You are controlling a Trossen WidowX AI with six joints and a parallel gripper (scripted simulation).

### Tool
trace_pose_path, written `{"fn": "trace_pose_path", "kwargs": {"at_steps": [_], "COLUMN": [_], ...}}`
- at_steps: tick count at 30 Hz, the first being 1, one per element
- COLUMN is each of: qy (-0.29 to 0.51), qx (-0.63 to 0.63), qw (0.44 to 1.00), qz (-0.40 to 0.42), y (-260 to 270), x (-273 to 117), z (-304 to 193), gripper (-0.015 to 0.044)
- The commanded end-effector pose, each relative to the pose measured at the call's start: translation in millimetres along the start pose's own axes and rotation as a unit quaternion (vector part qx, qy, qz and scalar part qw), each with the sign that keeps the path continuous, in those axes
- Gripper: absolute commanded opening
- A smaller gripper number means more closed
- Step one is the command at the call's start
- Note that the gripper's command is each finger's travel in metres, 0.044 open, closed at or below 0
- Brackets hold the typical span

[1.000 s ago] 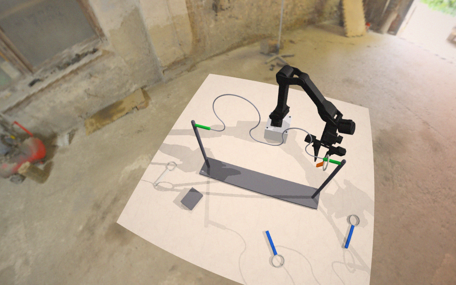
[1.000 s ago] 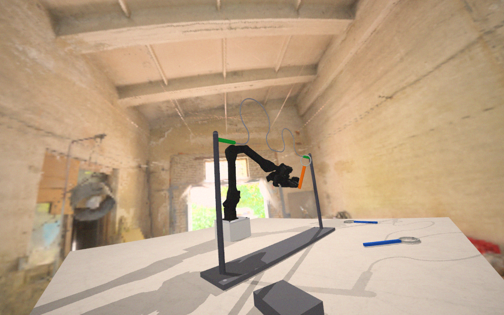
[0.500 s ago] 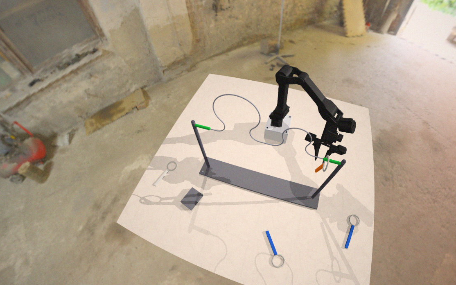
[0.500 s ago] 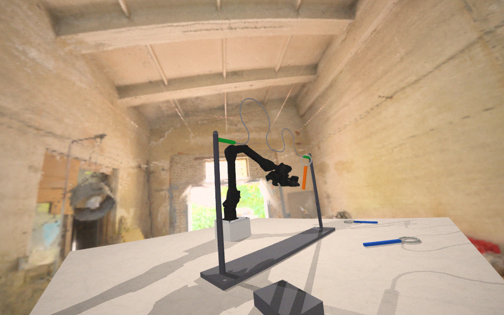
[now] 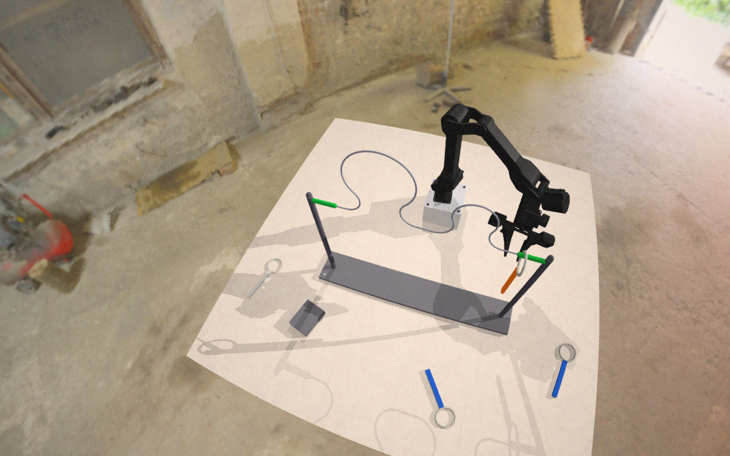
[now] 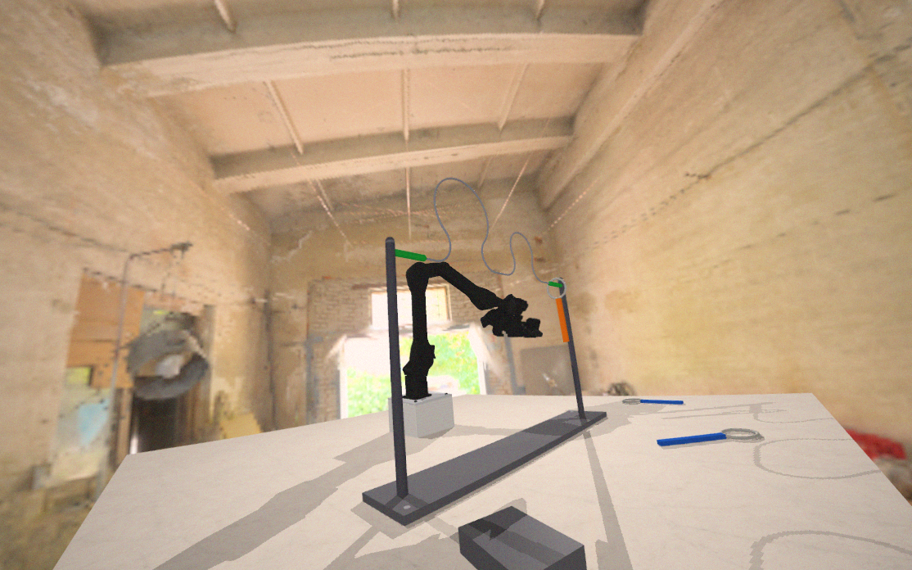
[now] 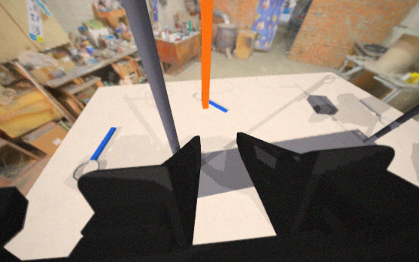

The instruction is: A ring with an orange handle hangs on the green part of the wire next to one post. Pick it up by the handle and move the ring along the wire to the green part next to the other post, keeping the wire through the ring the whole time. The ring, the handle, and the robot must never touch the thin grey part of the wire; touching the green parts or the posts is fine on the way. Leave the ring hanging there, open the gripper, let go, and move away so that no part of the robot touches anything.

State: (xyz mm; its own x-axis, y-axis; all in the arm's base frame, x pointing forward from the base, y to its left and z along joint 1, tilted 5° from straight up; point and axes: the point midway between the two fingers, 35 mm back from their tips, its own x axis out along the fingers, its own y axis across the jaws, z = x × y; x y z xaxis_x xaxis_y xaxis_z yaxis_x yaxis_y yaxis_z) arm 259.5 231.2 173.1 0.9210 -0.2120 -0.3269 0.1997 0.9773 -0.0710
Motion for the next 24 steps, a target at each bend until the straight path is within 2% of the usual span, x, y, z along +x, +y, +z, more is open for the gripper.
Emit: {"fn": "trace_pose_path", "kwargs": {"at_steps": [1, 3, 5, 10, 14, 24], "qy": [-0.003, -0.003, 0.002, 0.003, 0.001, 0.001], "qx": [0.005, 0.005, 0.000, 0.000, 0.000, 0.000], "qw": [1.000, 1.000, 1.000, 1.000, 1.000, 1.000], "qz": [0.000, 0.000, 0.000, 0.000, 0.000, 0.000], "y": [0, 0, 1, 0, 0, 0], "x": [-1, -1, -5, -44, -50, -50], "z": [3, 3, -1, -1, 0, 0], "gripper": [0.0160, 0.0160, 0.0212, 0.0344, 0.0440, 0.0440]}}
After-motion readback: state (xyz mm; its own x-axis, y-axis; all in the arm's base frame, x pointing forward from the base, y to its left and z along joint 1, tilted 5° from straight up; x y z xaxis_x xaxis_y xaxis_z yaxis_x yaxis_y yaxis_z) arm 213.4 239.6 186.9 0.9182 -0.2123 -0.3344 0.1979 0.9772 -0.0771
